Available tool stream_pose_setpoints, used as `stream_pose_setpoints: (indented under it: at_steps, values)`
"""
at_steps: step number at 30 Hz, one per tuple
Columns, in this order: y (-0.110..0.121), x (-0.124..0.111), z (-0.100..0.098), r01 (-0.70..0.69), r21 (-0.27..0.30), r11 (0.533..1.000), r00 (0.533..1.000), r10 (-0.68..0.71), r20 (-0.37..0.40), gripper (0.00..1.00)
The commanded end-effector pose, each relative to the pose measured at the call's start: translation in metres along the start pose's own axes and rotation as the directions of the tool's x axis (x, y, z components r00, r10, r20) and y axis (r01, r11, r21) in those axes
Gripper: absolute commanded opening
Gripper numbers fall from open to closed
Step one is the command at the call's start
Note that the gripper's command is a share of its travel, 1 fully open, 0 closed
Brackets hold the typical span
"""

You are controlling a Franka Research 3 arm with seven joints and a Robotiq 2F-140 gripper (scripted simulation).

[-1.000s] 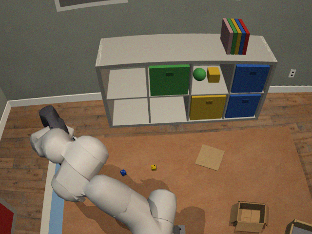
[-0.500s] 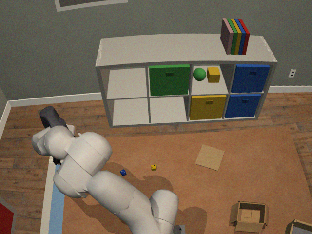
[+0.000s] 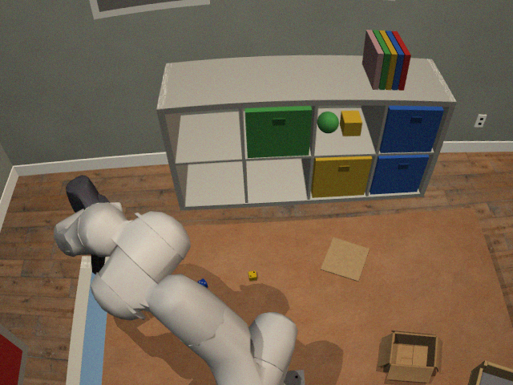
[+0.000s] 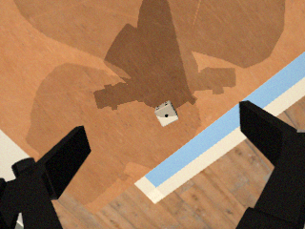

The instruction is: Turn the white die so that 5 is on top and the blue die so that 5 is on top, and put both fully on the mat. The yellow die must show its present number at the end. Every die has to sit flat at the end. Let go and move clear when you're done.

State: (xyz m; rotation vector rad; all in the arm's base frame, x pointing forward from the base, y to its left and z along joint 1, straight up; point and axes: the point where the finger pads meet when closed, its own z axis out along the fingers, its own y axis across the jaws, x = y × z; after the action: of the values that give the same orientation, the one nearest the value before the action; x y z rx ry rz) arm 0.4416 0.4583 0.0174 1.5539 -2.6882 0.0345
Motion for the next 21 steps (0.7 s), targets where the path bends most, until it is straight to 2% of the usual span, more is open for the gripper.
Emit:
stream_pose_setpoints:
  at_steps: [1,8,21]
  values:
    - [-0.0019,-0.0014,-0.0002,0.173,0.001,0.985,0.985,-0.173,0.009,1.0]
    - [-0.0017,-0.0013,0.001,0.259,0.001,0.966,0.966,-0.259,0.009,1.0]
    - [-0.001,-0.0014,0.0037,0.499,0.003,0.867,0.867,-0.499,0.009,1.0]
